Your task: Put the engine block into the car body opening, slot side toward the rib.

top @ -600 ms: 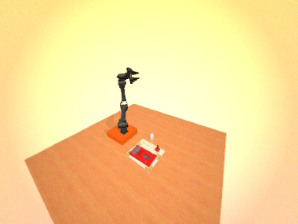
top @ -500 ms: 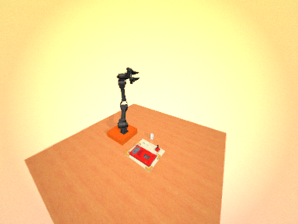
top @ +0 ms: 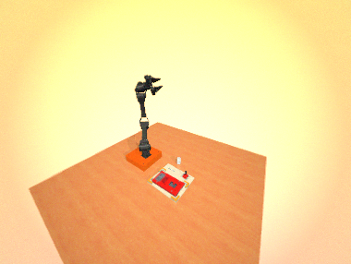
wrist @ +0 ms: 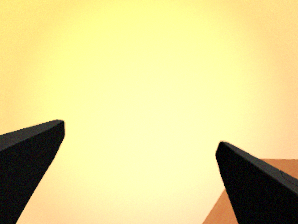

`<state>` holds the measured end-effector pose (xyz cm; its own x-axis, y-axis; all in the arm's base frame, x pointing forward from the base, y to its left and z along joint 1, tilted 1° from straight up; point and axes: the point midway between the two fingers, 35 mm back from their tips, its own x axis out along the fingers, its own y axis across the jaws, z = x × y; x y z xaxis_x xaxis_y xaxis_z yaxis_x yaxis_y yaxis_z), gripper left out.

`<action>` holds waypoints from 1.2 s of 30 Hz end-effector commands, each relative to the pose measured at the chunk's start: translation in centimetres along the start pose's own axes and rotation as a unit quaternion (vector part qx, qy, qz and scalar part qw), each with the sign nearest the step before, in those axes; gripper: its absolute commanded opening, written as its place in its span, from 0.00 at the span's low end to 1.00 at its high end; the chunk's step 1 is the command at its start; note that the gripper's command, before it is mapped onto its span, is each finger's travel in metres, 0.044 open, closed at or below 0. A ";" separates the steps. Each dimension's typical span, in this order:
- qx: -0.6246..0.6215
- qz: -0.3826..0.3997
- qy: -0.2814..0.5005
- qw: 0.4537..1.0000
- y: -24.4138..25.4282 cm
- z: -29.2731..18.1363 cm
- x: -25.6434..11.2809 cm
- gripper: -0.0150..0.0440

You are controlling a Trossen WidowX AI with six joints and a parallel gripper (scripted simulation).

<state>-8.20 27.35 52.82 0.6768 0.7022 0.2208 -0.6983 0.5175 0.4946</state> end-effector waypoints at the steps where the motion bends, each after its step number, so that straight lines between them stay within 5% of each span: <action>1: 0.017 0.008 -0.027 0.999 -1.3 2.6 -0.2 1.00; 20: 0.112 0.020 -0.079 0.990 -9.8 12.7 -1.3 1.00; 36: 0.147 -0.015 -0.105 0.983 -16.9 16.4 -0.4 1.00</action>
<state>5.35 11.41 58.45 0.7328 0.5718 0.3688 -0.6266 0.3557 0.6935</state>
